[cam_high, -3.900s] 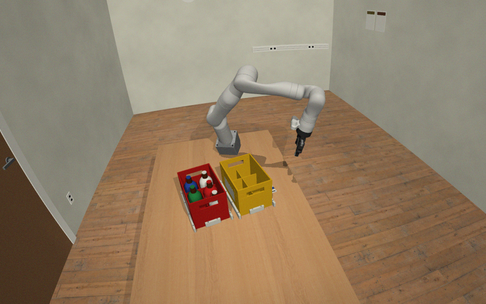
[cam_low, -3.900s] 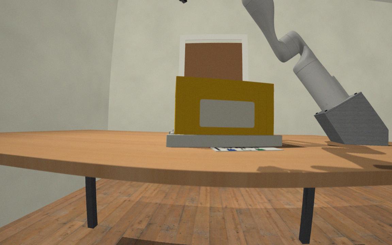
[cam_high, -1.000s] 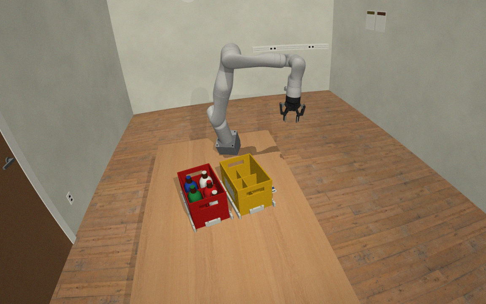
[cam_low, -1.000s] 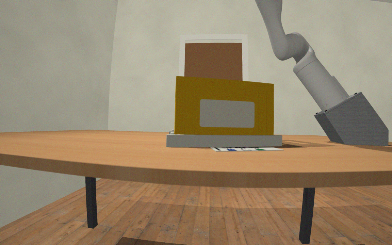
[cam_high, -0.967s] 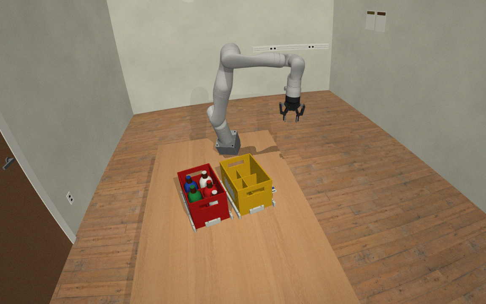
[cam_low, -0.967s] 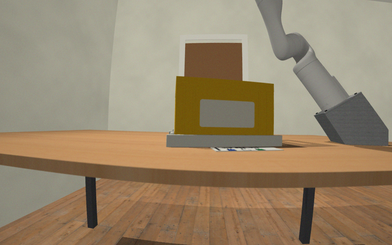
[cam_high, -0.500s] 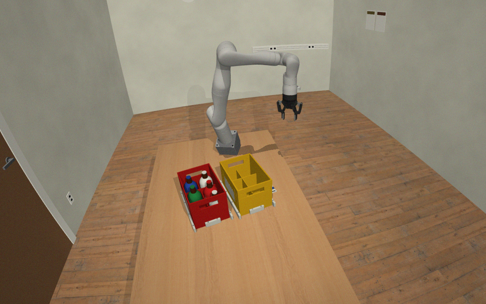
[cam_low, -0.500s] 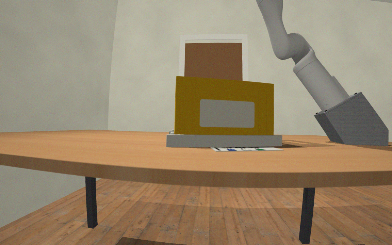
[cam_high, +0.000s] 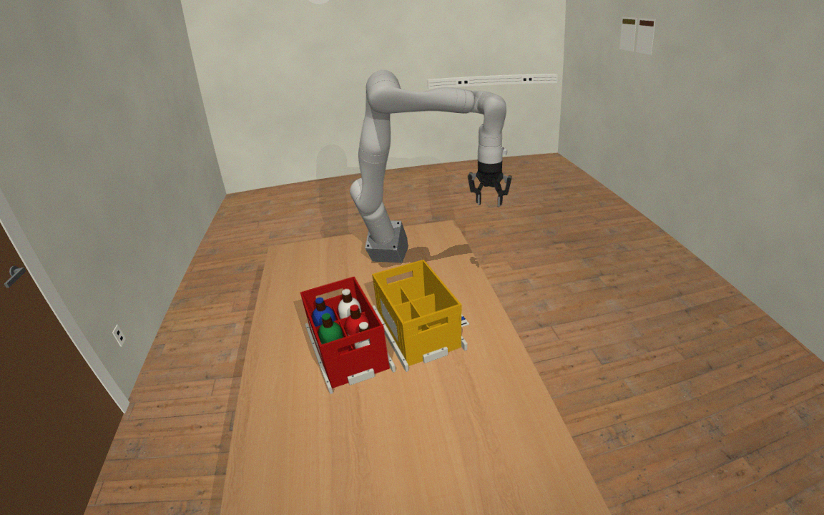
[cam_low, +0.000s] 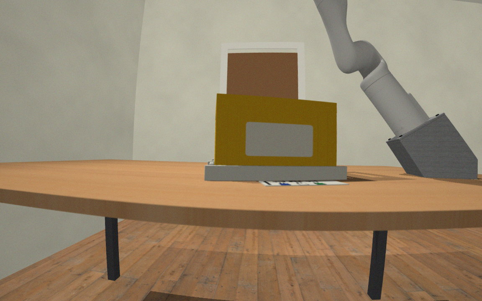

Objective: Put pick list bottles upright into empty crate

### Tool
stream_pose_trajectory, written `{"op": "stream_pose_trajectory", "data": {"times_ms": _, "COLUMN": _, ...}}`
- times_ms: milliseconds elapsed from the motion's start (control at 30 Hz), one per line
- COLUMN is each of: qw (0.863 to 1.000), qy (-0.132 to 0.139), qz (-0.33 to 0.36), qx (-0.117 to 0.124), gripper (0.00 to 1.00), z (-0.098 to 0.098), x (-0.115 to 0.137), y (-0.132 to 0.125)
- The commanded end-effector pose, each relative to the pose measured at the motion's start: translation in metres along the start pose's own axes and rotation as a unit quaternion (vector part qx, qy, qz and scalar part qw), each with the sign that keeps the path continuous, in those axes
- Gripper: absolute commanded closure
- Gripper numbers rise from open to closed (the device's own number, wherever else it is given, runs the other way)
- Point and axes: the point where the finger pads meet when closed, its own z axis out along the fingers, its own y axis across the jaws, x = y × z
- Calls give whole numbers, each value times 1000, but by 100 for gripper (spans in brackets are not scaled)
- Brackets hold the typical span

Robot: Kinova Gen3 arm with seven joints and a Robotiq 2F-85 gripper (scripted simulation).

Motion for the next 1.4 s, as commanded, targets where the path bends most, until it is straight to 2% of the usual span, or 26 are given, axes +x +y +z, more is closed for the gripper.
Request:
{"op": "stream_pose_trajectory", "data": {"times_ms": 0, "qw": 998, "qy": 1, "qz": -56, "qx": -1, "gripper": 33, "z": 12, "x": -9, "y": -6}}
{"op": "stream_pose_trajectory", "data": {"times_ms": 167, "qw": 990, "qy": 1, "qz": -139, "qx": -1, "gripper": 33, "z": 30, "x": -24, "y": -15}}
{"op": "stream_pose_trajectory", "data": {"times_ms": 333, "qw": 975, "qy": 1, "qz": -220, "qx": -1, "gripper": 33, "z": 48, "x": -39, "y": -23}}
{"op": "stream_pose_trajectory", "data": {"times_ms": 400, "qw": 975, "qy": 1, "qz": -220, "qx": -1, "gripper": 33, "z": 48, "x": -39, "y": -23}}
{"op": "stream_pose_trajectory", "data": {"times_ms": 600, "qw": 949, "qy": 1, "qz": -317, "qx": -1, "gripper": 33, "z": 70, "x": -56, "y": -34}}
{"op": "stream_pose_trajectory", "data": {"times_ms": 900, "qw": 891, "qy": 0, "qz": -455, "qx": -1, "gripper": 33, "z": 103, "x": -82, "y": -50}}
{"op": "stream_pose_trajectory", "data": {"times_ms": 967, "qw": 891, "qy": 0, "qz": -455, "qx": -1, "gripper": 33, "z": 103, "x": -82, "y": -50}}
{"op": "stream_pose_trajectory", "data": {"times_ms": 1167, "qw": 841, "qy": 0, "qz": -542, "qx": -1, "gripper": 33, "z": 124, "x": -99, "y": -60}}
{"op": "stream_pose_trajectory", "data": {"times_ms": 1367, "qw": 782, "qy": 0, "qz": -623, "qx": -1, "gripper": 33, "z": 124, "x": -99, "y": -60}}
